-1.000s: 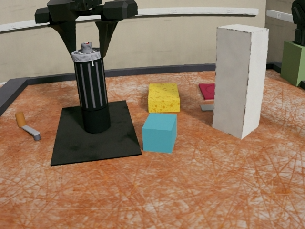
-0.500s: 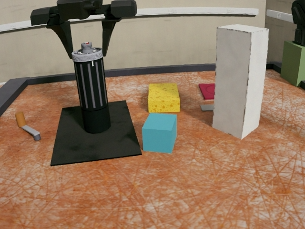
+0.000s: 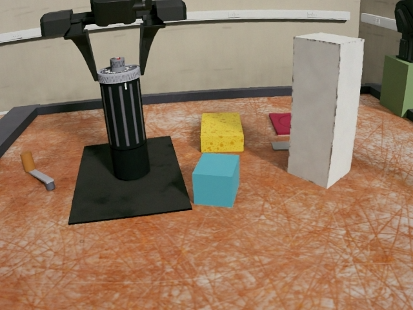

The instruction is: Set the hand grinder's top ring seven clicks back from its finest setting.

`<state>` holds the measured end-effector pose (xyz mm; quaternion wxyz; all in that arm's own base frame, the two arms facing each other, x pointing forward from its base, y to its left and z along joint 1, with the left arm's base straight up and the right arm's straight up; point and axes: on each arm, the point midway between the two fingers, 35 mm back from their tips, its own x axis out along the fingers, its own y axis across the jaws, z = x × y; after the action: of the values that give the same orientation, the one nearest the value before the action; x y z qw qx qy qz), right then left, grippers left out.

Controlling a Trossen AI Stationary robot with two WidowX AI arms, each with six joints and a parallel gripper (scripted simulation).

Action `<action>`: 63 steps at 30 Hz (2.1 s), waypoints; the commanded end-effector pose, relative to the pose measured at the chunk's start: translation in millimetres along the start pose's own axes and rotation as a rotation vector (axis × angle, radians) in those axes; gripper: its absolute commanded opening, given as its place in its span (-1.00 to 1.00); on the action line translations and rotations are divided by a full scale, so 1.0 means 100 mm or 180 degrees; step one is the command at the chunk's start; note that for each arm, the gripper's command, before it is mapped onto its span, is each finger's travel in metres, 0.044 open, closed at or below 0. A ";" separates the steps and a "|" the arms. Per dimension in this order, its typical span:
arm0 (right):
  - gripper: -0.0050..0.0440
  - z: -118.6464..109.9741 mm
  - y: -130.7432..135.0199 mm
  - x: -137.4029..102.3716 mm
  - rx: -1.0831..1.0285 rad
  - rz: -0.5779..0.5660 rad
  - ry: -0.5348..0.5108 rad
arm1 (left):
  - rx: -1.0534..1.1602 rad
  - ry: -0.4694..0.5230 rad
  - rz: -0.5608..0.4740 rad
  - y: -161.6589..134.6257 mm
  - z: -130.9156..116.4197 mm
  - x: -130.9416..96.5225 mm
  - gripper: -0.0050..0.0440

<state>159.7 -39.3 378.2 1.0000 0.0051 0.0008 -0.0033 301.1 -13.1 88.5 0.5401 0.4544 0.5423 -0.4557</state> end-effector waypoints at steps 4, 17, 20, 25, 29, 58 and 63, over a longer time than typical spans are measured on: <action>0.84 0.03 0.01 0.00 -0.0019 0.0010 -0.0006 | -0.0472 -0.0041 0.0085 0.03 0.00 -0.08 0.41; 0.84 0.03 0.01 0.00 -0.0019 0.0010 -0.0006 | -0.0747 -0.0042 0.0087 0.03 0.01 -0.08 0.80; 0.84 0.03 0.01 0.00 -0.0019 0.0010 -0.0006 | -0.0747 -0.0042 0.0087 0.03 0.01 -0.08 0.84; 0.84 0.03 0.01 0.00 -0.0019 0.0010 -0.0006 | -0.0747 -0.0042 0.0087 0.03 0.01 -0.08 0.84; 0.84 0.03 0.01 0.00 -0.0019 0.0010 -0.0006 | -0.0735 -0.0039 0.0078 0.07 0.01 -0.08 0.84; 0.84 0.03 0.01 0.00 -0.0019 0.0010 -0.0006 | -0.0750 -0.0041 0.0082 0.02 0.00 -0.08 0.39; 0.84 0.03 0.01 0.00 -0.0019 0.0010 -0.0006 | -0.0751 -0.0040 0.0080 0.03 0.01 -0.08 0.39</action>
<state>159.7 -39.3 378.2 1.0000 0.0051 0.0008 -0.0033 301.6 -13.3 88.0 0.5894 0.3870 0.5922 -0.3901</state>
